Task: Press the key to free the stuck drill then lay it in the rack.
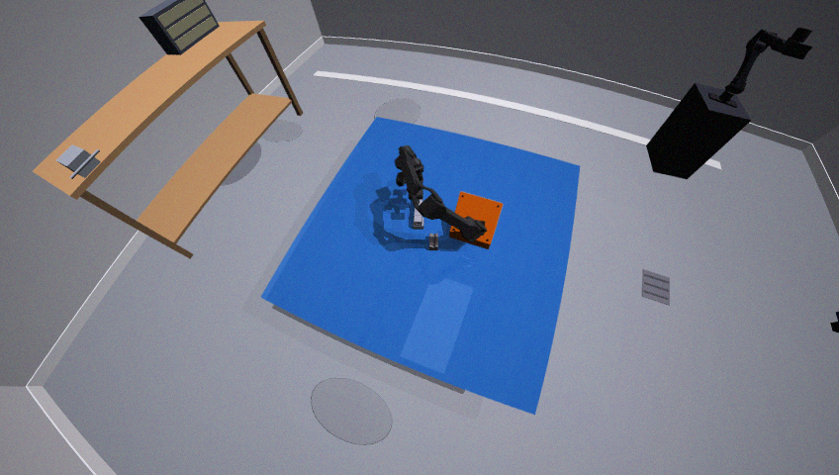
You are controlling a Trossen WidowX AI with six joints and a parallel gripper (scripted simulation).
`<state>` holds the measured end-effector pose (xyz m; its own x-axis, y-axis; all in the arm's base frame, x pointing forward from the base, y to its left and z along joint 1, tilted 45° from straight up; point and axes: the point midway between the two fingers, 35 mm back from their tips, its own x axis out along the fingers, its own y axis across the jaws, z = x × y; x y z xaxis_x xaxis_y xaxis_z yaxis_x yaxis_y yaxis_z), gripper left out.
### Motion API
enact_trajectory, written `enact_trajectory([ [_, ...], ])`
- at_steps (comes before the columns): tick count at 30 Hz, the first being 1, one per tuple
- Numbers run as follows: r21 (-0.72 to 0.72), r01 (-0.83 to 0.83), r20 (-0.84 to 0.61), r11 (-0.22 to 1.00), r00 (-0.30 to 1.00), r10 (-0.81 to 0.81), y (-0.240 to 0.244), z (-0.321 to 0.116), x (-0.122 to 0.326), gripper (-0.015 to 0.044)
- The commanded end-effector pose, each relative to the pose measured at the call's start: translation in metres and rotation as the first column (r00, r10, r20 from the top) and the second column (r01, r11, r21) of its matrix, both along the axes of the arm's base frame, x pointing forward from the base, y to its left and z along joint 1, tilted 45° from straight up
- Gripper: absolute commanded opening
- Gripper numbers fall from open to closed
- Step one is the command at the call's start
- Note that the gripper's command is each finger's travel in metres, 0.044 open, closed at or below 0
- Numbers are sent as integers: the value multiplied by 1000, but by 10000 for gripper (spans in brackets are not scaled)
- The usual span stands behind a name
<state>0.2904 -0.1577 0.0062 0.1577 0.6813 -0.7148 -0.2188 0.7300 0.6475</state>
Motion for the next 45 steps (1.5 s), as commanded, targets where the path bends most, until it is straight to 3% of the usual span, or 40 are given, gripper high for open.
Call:
enact_trajectory([
  [1,1,-3,-14,1000,1000,3,6,-5,1,0],
  [45,1,-3,-15,1000,1000,3,9,-10,-4,0],
])
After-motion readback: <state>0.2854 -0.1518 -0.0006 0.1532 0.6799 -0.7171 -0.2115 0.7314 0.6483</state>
